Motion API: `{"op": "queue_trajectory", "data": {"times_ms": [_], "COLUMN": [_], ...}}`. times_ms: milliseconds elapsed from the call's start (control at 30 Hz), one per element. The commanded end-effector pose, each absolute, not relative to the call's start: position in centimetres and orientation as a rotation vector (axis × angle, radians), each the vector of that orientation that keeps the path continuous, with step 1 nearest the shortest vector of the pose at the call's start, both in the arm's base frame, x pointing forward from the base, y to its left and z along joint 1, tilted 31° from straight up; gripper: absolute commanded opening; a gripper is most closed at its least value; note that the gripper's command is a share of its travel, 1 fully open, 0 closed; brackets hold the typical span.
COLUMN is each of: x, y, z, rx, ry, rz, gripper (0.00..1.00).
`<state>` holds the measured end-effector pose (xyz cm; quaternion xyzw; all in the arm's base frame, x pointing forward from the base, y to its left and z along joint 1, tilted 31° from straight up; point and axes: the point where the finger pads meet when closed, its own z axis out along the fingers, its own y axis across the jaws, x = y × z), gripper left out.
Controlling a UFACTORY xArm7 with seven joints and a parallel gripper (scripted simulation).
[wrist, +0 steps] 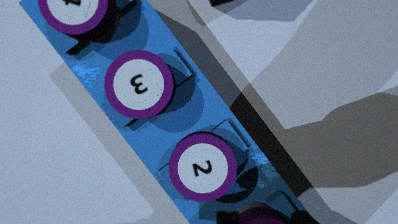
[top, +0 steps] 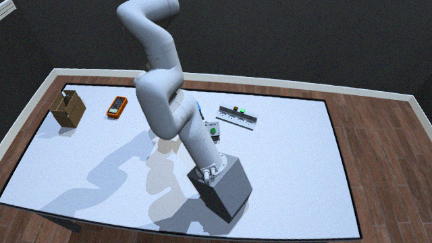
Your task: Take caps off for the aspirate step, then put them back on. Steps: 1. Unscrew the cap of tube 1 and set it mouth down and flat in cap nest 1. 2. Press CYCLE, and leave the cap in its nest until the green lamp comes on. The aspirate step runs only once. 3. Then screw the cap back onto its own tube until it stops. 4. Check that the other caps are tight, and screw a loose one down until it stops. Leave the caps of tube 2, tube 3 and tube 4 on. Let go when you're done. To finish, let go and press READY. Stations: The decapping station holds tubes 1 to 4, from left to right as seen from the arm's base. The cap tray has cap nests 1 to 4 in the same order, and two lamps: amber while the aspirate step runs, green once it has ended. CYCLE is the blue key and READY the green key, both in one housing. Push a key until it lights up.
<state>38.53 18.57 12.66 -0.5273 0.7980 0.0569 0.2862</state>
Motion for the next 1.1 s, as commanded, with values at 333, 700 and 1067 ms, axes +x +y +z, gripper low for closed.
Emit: {"op": "queue_trajectory", "data": {"times_ms": [333, 700, 1067], "x": [38.66, 38.63, 38.63], "y": [18.60, 18.59, 18.59], "z": [12.81, 12.86, 12.86], "rx": [-1.270, -1.538, -2.042], "ry": [2.270, 2.088, 1.600], "rz": [0.182, 0.091, -0.107], "gripper": [0.46, 0.46, 0.46]}}
